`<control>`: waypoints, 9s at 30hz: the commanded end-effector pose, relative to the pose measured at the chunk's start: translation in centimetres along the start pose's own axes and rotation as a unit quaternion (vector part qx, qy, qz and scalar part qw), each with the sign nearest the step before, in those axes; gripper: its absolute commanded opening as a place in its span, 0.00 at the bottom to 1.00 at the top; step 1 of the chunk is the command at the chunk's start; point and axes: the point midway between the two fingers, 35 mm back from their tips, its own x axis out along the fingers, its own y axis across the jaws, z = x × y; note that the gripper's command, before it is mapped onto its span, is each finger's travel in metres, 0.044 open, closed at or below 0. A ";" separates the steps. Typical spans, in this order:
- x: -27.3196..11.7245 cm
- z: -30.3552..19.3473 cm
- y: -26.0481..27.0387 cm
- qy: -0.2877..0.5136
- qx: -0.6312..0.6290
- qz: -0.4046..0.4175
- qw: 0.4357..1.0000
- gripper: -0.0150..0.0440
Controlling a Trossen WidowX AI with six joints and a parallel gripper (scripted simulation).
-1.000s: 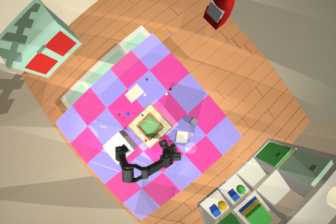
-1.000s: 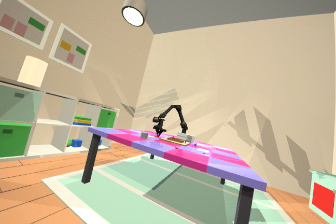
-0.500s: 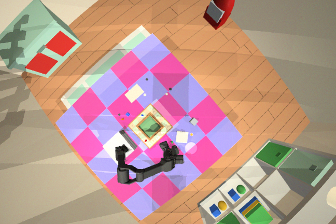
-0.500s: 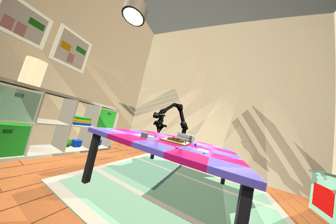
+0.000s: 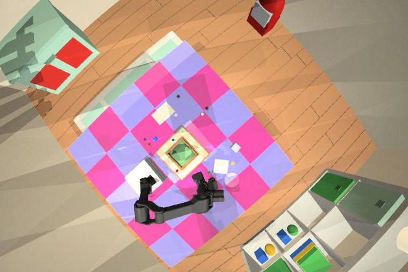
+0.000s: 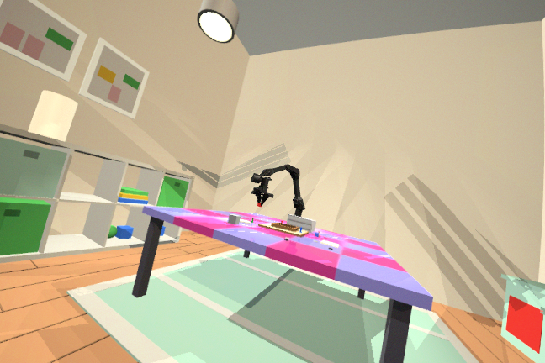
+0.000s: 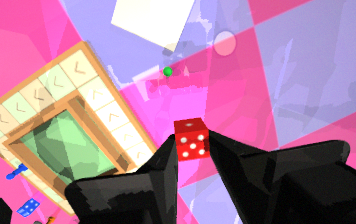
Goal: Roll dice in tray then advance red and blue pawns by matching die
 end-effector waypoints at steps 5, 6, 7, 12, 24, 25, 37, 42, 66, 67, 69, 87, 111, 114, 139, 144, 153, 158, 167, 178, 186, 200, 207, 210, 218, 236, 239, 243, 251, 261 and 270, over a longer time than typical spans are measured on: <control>0.4 0.2 5.3 -0.003 -0.032 0.004 0.999 0.25; 0.5 0.1 5.9 -0.003 -0.035 0.004 0.999 0.25; 0.6 0.1 6.5 -0.003 -0.039 0.005 0.999 0.25; 1.1 -0.4 9.6 -0.003 -0.058 0.006 0.998 0.25; 2.3 -2.8 16.4 -0.003 -0.104 0.010 0.995 0.25; 2.4 -3.0 16.9 -0.003 -0.107 0.010 0.994 0.25; 3.6 -6.7 22.1 -0.001 -0.150 0.014 0.989 0.25; 3.8 -6.6 22.2 -0.012 -0.150 0.016 0.988 0.25; 5.8 -5.3 22.3 -0.396 -0.132 0.073 0.906 0.25; 5.8 -5.3 22.3 -0.404 -0.132 0.074 0.902 0.25; 5.8 -5.3 22.3 -0.406 -0.131 0.074 0.901 0.25; 1.8 -8.8 21.5 -0.405 -0.131 0.074 0.902 0.25; 1.7 -8.9 21.5 -0.406 -0.133 0.074 0.901 0.52; 1.5 -8.8 21.5 -0.406 -0.133 0.074 0.901 0.65; 1.7 -6.9 22.1 -0.031 -0.150 0.018 0.988 1.00; 1.6 -7.0 22.1 -0.043 -0.148 0.023 0.988 1.00; 2.7 -10.2 30.3 -0.025 -0.175 0.030 0.984 0.72; 3.5 -14.5 35.8 -0.011 -0.195 0.030 0.980 0.72; 4.5 -20.7 40.2 0.004 -0.217 0.025 0.976 0.72; 7.2 -20.8 40.2 0.004 -0.217 0.025 0.976 0.72; 8.1 -20.8 40.3 0.004 -0.217 0.025 0.976 0.72; 10.4 -20.8 40.3 0.004 -0.217 0.025 0.976 0.72; 10.9 -20.9 40.3 0.004 -0.217 0.025 0.976 0.63; 10.9 -20.9 40.3 0.004 -0.217 0.025 0.976 0.50; 10.9 -20.9 40.3 0.004 -0.217 0.025 0.976 0.34; -1.3 -20.6 40.2 0.003 -0.217 0.025 0.976 0.25; -1.4 -20.6 40.2 0.003 -0.217 0.025 0.976 0.25; -1.3 -20.3 40.1 0.003 -0.216 0.025 0.976 0.25; -0.5 -16.9 38.6 0.002 -0.200 0.023 0.980 0.25; 0.6 -12.6 35.8 0.001 -0.178 0.020 0.984 0.25; 1.4 -9.1 32.4 -0.001 -0.167 0.014 0.986 0.25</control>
